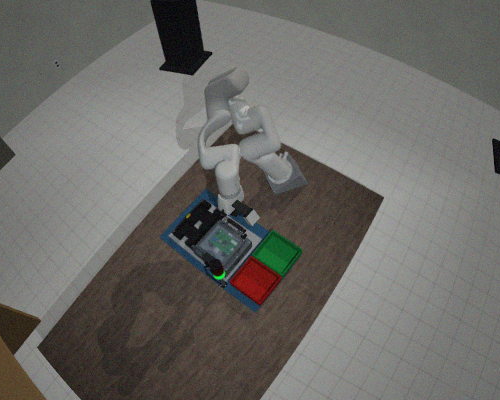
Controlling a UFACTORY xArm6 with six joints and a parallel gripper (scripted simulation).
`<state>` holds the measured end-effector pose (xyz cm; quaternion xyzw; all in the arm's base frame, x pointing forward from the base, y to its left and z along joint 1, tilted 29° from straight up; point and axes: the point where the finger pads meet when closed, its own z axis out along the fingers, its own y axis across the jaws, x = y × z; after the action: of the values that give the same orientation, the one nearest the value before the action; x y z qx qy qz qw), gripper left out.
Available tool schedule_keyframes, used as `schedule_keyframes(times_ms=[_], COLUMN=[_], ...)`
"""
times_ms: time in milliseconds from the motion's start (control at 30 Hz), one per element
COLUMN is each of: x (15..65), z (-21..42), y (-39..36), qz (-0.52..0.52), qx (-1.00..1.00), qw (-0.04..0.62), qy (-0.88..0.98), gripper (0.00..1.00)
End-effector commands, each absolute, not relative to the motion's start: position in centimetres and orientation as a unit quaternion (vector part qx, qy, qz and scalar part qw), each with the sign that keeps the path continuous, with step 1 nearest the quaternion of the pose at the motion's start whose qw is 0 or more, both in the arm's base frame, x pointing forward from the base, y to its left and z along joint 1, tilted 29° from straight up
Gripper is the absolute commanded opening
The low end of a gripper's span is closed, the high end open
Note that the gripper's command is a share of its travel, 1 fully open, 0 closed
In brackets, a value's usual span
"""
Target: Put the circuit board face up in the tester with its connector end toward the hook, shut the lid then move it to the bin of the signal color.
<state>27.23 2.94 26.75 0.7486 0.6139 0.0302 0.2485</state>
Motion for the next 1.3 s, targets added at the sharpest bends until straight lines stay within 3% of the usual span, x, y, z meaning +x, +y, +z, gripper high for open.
schedule_keyframes(times_ms=[0,633,1267], x=[27.34,27.35,27.35], z=[26.73,26.69,26.69], y=[2.92,2.91,2.91], qz=[0.032,0.04,0.097], qx=[0.749,0.769,0.886], qw=[0.249,0.248,0.231], qy=[0.614,0.588,0.39], gripper=[0.0,0.0,0.0])
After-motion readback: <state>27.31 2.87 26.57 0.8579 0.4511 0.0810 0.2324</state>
